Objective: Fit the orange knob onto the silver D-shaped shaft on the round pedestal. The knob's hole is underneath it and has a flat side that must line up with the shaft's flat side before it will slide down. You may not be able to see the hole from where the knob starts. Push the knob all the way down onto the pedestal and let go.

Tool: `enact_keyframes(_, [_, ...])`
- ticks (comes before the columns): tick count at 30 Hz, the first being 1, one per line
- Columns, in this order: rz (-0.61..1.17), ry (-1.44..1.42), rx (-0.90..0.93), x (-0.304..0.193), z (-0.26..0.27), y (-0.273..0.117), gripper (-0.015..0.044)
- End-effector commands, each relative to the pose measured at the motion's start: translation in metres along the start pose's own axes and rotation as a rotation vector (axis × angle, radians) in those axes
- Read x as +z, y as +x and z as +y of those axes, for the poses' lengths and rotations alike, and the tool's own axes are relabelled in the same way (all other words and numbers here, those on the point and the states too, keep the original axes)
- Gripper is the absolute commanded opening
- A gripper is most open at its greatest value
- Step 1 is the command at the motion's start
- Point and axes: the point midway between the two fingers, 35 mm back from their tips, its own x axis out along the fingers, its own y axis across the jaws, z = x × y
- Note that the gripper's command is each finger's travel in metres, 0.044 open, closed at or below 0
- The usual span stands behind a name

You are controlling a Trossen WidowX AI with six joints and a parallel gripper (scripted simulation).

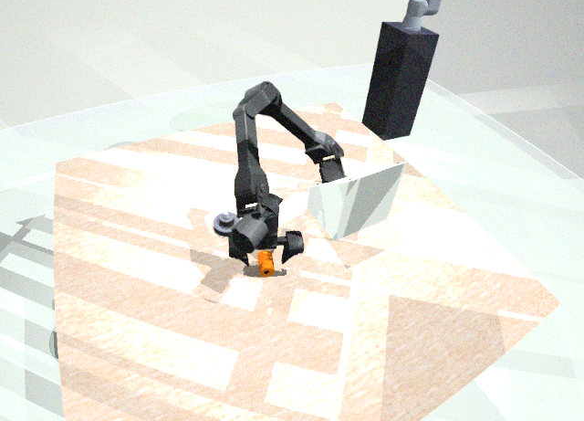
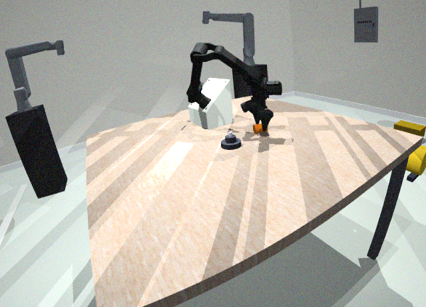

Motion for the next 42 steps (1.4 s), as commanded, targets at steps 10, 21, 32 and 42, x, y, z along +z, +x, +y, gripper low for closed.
enact_keyframes(10, [-0.008, -0.008, -0.002, 0.001, -0.002, 0.010, 0.0282])
enact_keyframes(21, [-0.008, -0.008, -0.002, 0.001, -0.002, 0.010, 0.0227])
enact_keyframes(32, [-0.008, -0.008, -0.002, 0.001, -0.002, 0.008, 0.0181])
enact_keyframes(42, [-0.007, -0.029, -0.002, 0.001, -0.002, -0.005, 0.0181])
